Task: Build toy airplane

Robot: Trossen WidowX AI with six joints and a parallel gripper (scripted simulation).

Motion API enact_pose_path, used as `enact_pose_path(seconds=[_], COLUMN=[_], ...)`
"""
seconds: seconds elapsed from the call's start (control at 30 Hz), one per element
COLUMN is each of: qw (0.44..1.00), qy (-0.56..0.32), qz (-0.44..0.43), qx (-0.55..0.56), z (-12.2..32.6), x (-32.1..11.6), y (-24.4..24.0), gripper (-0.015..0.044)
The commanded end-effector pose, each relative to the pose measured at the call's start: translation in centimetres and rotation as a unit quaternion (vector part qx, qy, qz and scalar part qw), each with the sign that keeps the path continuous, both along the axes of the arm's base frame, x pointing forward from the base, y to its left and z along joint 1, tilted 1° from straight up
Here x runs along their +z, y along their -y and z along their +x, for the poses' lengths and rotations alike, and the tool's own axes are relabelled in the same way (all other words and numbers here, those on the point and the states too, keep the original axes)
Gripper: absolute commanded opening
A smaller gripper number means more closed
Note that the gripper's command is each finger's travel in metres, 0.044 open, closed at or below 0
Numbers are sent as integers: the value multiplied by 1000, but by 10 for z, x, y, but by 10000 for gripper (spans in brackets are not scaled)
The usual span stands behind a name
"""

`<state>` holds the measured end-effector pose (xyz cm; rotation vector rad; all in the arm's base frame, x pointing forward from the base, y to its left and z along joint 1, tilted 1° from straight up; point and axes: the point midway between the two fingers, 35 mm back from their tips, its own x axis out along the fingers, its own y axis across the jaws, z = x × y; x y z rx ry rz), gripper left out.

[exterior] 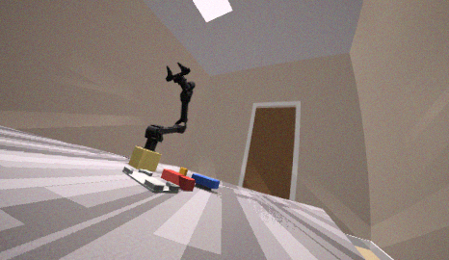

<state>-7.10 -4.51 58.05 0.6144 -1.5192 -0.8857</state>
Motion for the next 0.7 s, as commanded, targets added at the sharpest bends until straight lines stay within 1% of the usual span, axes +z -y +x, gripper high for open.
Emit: enact_pose_path(seconds=[0.0, 0.17, 0.33, 0.5, 0.67], qw=[994, 967, 915, 840, 741], qy=[-82, -202, -326, -449, -566], qz=[57, 123, 171, 199, 209], qx=[36, 98, 164, 231, 296], z=[41, 107, 178, 248, 310], x=[-12, -39, -80, -131, -191], y=[46, 95, 125, 134, 121], gripper=[440, 440, 440, 440, 440])
